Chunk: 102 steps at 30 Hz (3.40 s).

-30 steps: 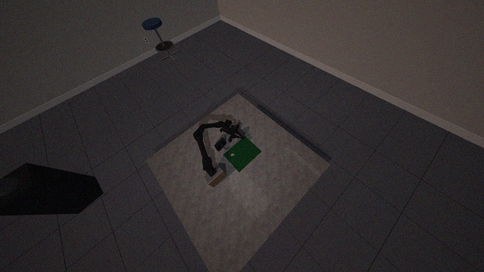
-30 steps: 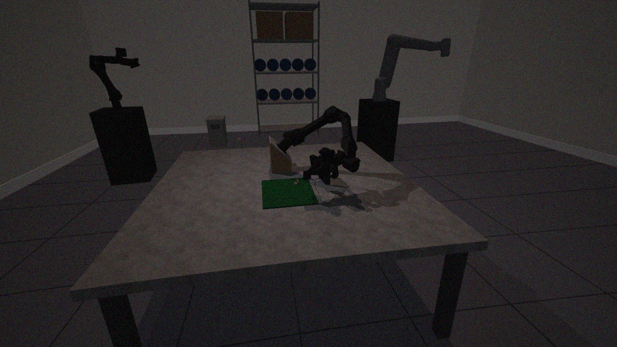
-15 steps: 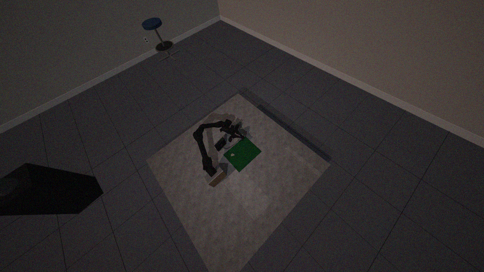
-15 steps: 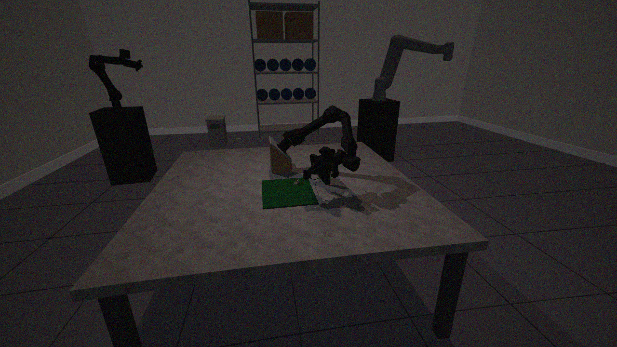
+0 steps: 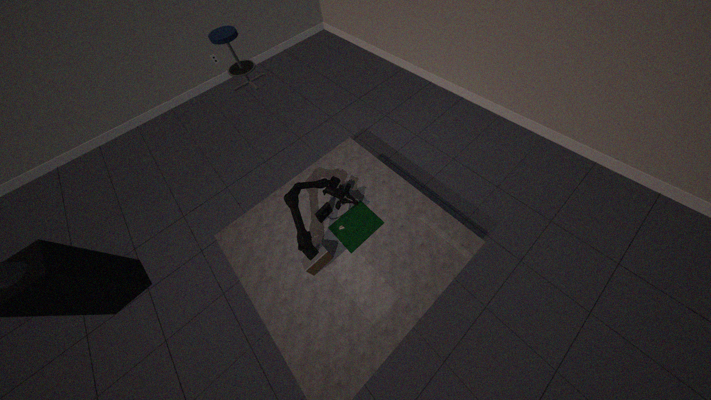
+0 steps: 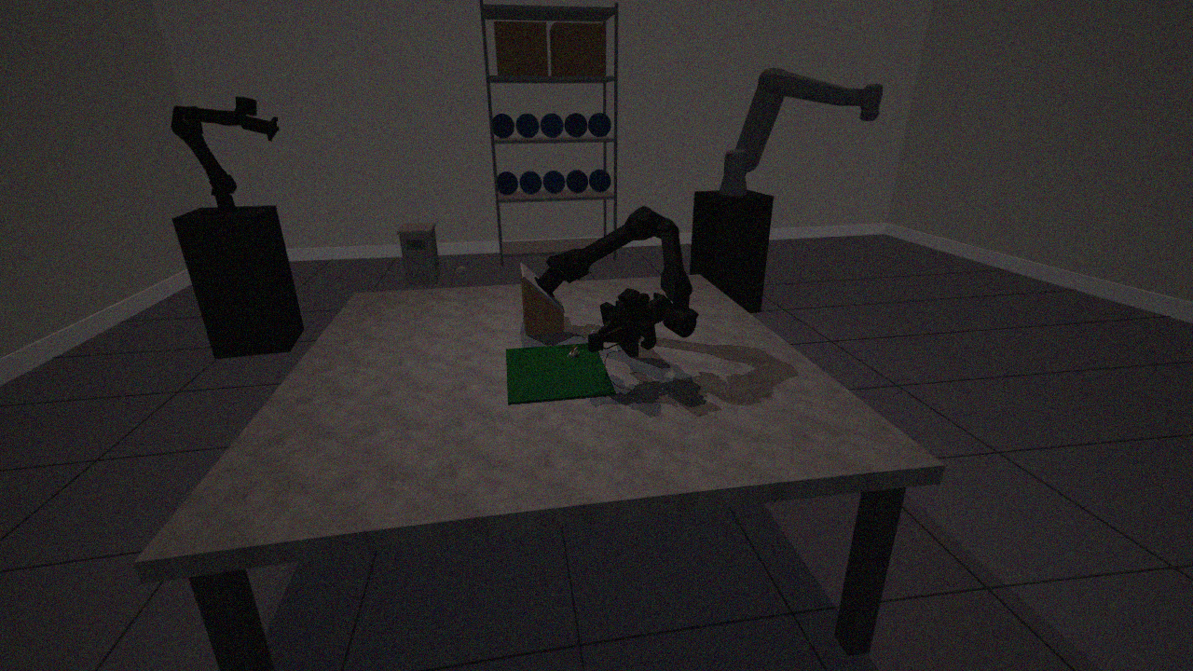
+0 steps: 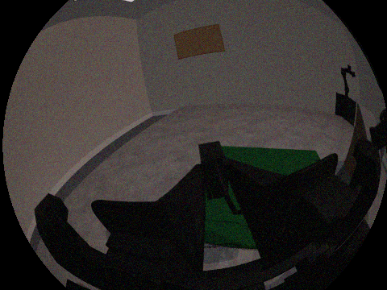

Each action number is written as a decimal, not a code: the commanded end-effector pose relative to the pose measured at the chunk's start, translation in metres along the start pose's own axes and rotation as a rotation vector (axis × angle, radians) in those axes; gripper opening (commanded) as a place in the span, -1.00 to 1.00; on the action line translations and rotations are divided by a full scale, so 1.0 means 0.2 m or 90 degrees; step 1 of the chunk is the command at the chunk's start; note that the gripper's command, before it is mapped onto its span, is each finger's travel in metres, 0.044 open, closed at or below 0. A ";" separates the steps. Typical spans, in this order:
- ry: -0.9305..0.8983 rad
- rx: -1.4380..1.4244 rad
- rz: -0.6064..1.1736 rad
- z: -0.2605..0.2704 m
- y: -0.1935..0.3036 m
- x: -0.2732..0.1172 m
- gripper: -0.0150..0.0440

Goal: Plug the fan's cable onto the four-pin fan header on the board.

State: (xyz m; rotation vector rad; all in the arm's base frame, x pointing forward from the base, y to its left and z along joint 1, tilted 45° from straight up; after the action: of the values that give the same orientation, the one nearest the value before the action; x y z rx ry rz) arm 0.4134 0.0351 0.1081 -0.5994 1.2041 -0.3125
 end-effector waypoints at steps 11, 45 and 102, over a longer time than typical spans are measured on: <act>0.001 0.004 -0.003 0.01 0.06 0.00 -0.49; 0.001 0.004 -0.003 0.03 0.21 0.03 -0.49; 0.005 -0.002 0.003 0.04 0.39 0.07 -0.49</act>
State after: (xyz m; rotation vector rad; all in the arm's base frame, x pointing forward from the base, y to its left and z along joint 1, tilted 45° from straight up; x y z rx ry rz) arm 0.4199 0.0937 0.0535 -0.5981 1.2116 -0.3096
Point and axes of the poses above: the point midway between the two fingers, 35 mm back from their tips, its own x axis out along the fingers, its own z axis across the jaws, y = z × x, the point moved 1 cm from there along -x, back along the fingers, and after that the axes turned 7 degrees about -x, right-handed, at the moved point
